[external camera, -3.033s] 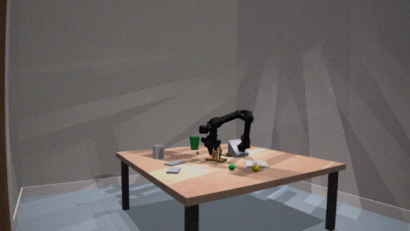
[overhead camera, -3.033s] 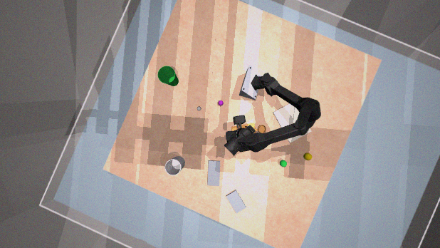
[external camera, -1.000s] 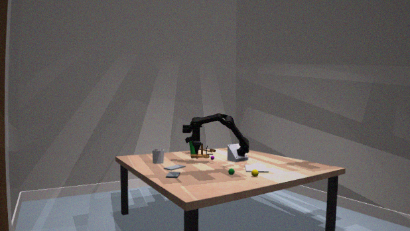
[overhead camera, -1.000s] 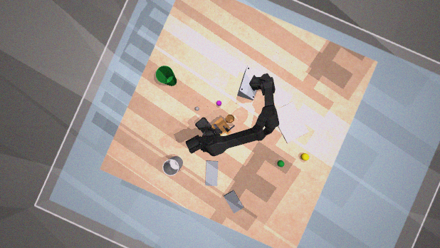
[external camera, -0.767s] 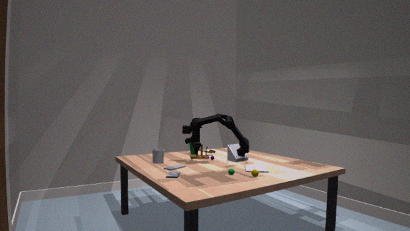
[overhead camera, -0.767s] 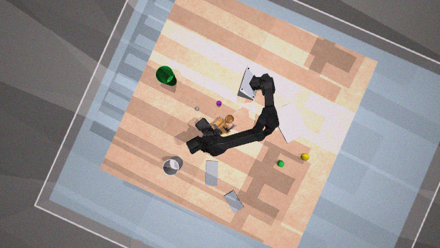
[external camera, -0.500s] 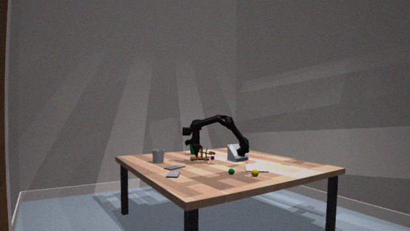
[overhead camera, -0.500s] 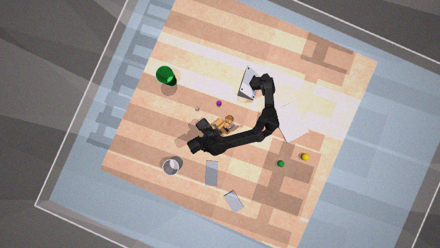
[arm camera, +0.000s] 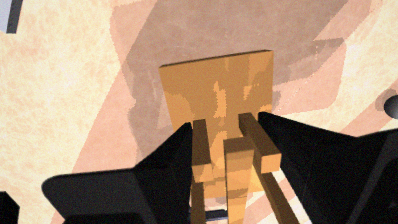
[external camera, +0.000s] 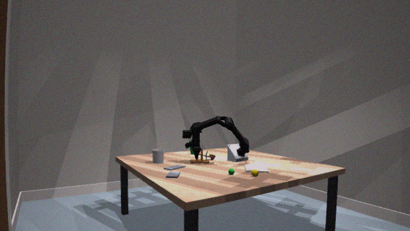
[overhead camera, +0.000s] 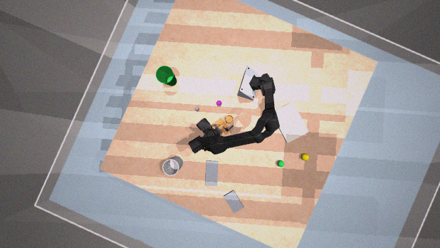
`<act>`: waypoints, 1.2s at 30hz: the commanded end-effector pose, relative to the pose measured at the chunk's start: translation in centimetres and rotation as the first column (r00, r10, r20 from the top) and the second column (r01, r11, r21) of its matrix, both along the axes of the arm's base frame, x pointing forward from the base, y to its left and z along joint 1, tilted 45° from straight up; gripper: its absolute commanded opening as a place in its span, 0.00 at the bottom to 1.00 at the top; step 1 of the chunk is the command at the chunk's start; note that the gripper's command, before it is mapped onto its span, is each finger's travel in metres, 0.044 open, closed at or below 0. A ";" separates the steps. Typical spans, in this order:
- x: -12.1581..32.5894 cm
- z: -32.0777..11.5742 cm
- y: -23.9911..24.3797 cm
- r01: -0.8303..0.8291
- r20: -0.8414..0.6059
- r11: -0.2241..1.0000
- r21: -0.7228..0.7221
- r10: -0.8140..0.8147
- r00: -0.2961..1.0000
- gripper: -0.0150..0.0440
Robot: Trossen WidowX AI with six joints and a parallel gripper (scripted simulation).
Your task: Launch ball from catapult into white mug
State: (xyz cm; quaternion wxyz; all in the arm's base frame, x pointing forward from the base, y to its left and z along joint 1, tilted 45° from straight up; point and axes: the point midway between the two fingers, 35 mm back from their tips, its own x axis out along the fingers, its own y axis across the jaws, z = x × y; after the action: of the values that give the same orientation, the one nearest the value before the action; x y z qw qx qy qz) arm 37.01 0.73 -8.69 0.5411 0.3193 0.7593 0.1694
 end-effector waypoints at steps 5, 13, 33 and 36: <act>0.1 0.1 0.0 -0.002 0.002 1.000 -0.001 0.002 1.000 0.30; 0.1 0.1 0.0 -0.002 0.002 1.000 -0.001 0.002 1.000 0.65; 2.2 6.4 -6.2 0.010 0.010 1.000 -0.003 -0.010 1.000 1.00; 1.8 6.9 -6.6 0.009 0.006 1.000 0.000 -0.009 1.000 1.00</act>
State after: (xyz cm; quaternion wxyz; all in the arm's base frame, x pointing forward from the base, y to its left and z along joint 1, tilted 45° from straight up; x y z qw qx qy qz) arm 39.13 -5.60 -2.08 0.5463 0.3210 0.7554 0.1672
